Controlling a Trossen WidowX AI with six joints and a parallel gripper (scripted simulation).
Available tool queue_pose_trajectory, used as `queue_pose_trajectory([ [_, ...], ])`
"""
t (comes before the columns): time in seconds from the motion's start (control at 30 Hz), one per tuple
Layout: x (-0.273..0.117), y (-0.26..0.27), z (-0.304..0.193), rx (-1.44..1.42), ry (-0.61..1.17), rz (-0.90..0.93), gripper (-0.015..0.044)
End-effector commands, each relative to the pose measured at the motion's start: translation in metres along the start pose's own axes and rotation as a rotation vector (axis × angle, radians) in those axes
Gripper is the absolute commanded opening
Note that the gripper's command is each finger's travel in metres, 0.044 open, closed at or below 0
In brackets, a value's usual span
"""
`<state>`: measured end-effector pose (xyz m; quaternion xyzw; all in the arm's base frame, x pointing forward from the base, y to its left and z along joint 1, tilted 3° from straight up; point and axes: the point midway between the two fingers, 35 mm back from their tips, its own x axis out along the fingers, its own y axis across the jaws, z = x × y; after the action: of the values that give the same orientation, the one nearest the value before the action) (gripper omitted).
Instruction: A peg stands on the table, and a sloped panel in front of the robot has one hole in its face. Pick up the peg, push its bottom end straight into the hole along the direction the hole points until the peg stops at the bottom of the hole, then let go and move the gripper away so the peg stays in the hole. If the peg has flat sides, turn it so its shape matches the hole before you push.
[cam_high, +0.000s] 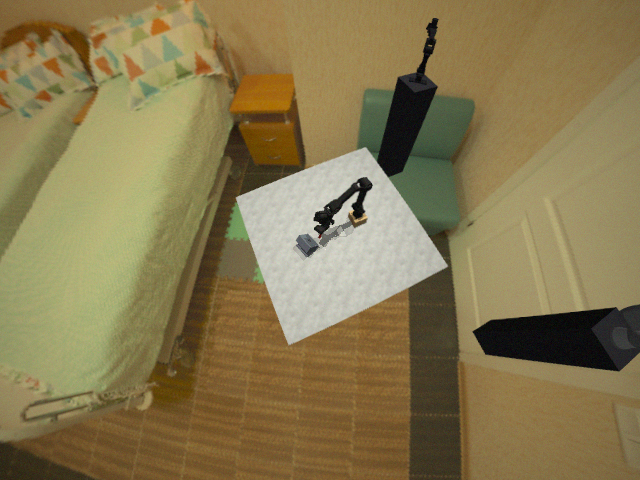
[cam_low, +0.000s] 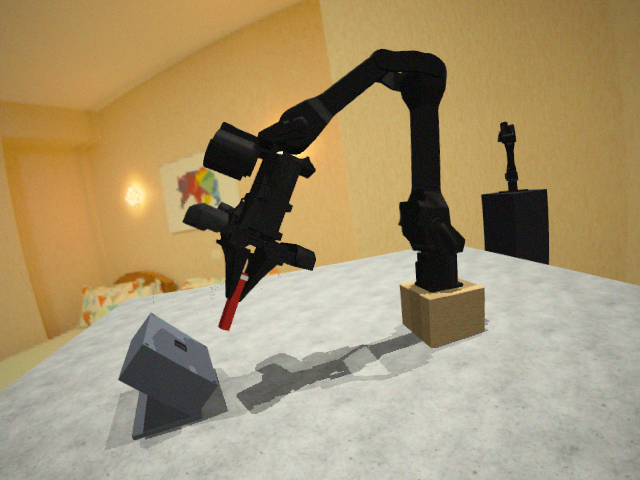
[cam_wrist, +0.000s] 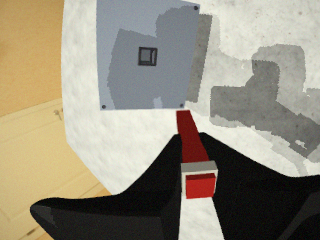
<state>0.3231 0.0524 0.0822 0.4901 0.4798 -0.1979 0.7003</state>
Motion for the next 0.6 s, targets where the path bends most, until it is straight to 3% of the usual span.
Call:
queue_pose_trajectory([
  [0.0, -0.006, 0.002, 0.003, 0.020, -0.011, 0.041, 0.0000],
  [0.57, -0.014, -0.003, 0.015, 0.086, -0.048, 0.133, 0.0000],
])
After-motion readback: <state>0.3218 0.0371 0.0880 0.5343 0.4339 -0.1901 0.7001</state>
